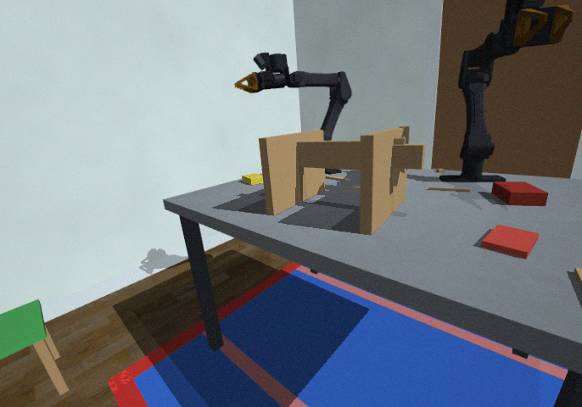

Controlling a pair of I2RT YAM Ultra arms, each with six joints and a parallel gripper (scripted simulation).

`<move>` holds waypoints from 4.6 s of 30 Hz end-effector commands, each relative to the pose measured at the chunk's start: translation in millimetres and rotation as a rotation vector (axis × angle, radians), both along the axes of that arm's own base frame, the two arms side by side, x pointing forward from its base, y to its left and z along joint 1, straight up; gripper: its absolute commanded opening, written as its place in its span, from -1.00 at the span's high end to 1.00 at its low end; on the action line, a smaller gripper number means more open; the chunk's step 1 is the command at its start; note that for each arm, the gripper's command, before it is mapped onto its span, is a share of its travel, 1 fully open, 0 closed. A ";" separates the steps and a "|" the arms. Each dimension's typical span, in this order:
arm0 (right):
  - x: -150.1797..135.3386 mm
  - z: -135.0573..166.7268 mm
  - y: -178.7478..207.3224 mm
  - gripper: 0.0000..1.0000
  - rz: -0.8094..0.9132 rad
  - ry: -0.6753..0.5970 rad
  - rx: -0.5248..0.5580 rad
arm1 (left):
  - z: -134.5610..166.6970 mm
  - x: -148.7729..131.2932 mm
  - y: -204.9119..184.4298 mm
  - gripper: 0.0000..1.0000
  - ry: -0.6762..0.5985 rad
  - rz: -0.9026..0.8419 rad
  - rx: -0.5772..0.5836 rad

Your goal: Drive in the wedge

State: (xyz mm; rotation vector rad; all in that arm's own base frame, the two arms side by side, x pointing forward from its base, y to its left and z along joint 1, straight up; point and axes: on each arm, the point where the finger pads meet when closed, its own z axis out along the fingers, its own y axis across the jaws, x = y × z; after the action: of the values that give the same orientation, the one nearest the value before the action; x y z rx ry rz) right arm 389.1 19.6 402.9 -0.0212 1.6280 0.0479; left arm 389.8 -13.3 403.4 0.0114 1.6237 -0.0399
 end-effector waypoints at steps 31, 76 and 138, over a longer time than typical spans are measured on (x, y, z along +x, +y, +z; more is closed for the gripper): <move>-5.7 -6.9 -6.6 0.26 -0.011 -0.007 0.030 | 29.5 -12.3 13.0 0.19 -0.118 0.030 0.020; -58.9 -262.7 86.6 0.26 -0.080 1.053 0.307 | 29.5 -12.3 13.0 0.19 -0.118 0.030 0.020; -147.8 -378.5 92.0 0.26 -0.300 1.482 0.224 | 29.5 -12.2 13.0 0.19 -0.118 0.030 0.020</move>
State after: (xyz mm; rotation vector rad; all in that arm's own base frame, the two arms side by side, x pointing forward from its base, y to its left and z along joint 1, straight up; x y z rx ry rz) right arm 232.7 110.3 32.5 0.5487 3.0992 -0.0060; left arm 381.1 1.1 408.9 -0.0006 1.5660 -0.0013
